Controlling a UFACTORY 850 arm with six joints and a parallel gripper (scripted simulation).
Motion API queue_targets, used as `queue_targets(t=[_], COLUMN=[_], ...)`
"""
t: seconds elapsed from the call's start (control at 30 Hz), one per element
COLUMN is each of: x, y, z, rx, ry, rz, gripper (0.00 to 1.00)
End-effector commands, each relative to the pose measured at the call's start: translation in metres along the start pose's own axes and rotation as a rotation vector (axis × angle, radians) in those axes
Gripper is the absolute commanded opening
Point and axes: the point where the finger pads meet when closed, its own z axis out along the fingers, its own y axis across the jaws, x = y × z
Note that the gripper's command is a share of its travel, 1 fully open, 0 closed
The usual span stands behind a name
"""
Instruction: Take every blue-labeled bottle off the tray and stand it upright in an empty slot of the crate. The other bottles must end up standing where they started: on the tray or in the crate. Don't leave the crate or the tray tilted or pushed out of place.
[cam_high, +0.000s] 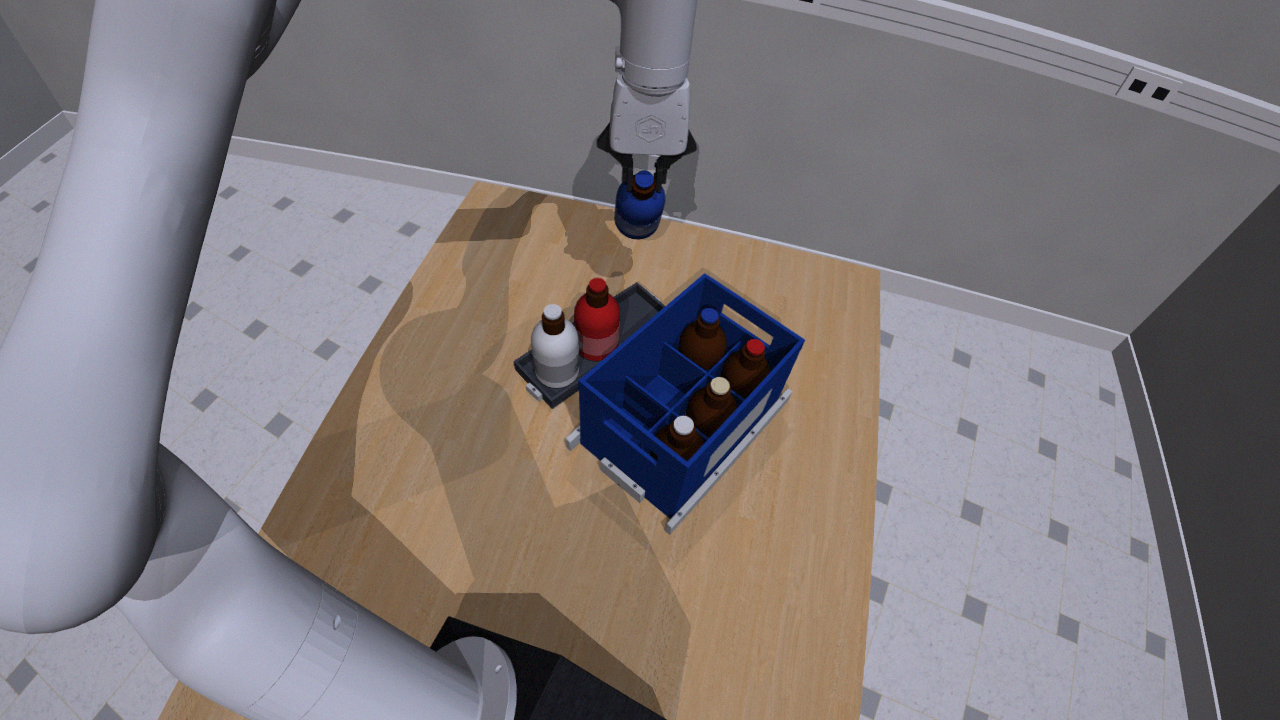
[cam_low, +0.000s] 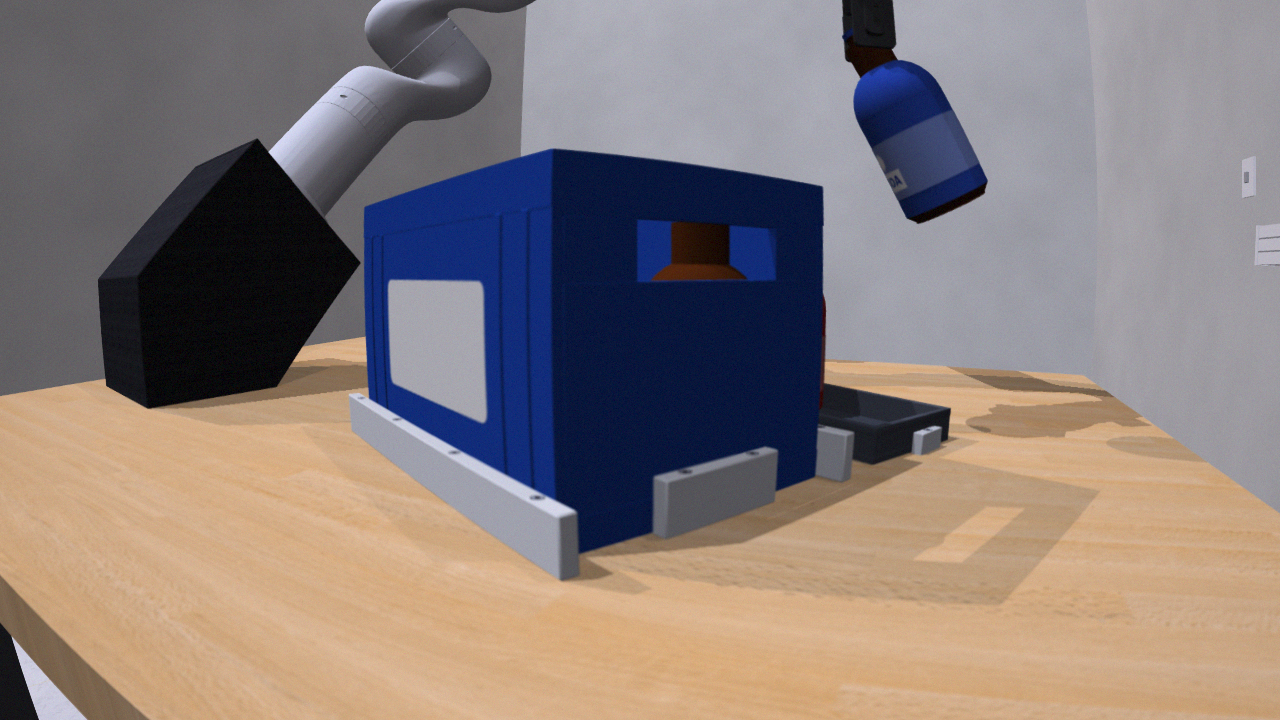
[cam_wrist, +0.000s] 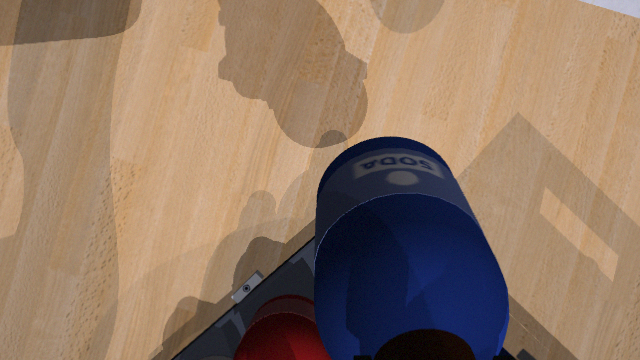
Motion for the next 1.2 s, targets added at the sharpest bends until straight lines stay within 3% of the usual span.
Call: queue_targets(t=[0.0, 1.17], x=[0.000, 0.000], y=[0.000, 0.000], z=[-0.005, -0.020], rx=[0.000, 0.000], ry=[0.000, 0.000], rz=[0.000, 0.000], gripper=[0.00, 0.00])
